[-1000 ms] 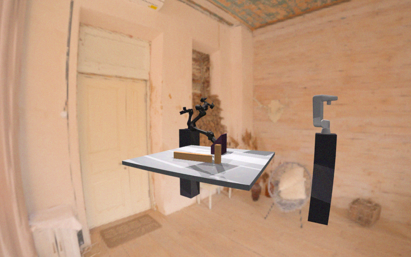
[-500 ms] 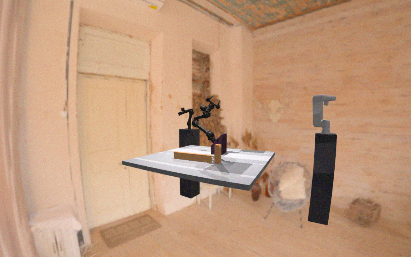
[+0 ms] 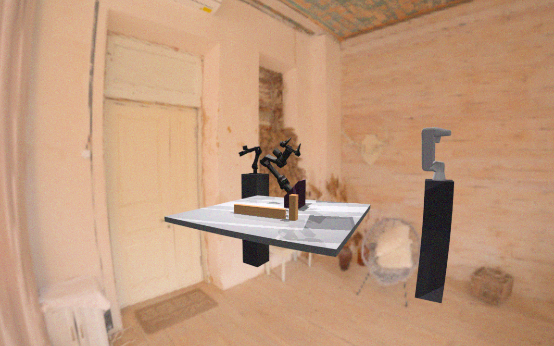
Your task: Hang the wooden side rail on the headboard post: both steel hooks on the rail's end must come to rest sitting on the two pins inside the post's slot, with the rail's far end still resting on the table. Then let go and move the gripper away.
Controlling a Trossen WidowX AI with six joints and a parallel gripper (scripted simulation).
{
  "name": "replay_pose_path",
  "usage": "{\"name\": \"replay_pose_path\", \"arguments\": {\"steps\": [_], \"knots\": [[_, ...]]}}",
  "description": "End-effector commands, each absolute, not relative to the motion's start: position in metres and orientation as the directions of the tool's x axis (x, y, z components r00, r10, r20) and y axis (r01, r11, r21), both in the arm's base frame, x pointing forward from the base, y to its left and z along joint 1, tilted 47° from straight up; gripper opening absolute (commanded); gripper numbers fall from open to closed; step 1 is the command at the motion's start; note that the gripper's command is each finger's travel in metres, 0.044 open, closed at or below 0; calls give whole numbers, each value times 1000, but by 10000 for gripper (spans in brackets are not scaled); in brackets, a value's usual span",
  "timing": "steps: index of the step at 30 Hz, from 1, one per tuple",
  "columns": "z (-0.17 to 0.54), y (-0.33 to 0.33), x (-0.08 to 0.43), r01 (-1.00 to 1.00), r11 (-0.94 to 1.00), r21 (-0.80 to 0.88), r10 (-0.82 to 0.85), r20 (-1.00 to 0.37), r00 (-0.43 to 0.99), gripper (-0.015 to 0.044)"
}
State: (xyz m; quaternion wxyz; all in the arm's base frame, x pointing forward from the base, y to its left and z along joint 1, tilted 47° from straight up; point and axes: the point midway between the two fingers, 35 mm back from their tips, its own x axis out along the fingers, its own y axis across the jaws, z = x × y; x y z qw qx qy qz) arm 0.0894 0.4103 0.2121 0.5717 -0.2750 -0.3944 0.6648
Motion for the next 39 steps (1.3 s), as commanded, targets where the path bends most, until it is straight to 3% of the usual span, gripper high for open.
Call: {"name": "replay_pose_path", "arguments": {"steps": [1, 12, 23, 34, 39], "knots": [[171, 401, 134, -582, -8, -813, 999, 21, -42, 440], [79, 347, 226, -640, 93, -763, 938, -148, 313, 440], [-7, 253, 283, -664, 215, -716, 724, -339, 601, 440], [-74, 144, 293, -654, 337, -677, 408, -522, 749, 440], [-77, 138, 292, -653, 343, -675, 388, -531, 753, 440]]}}
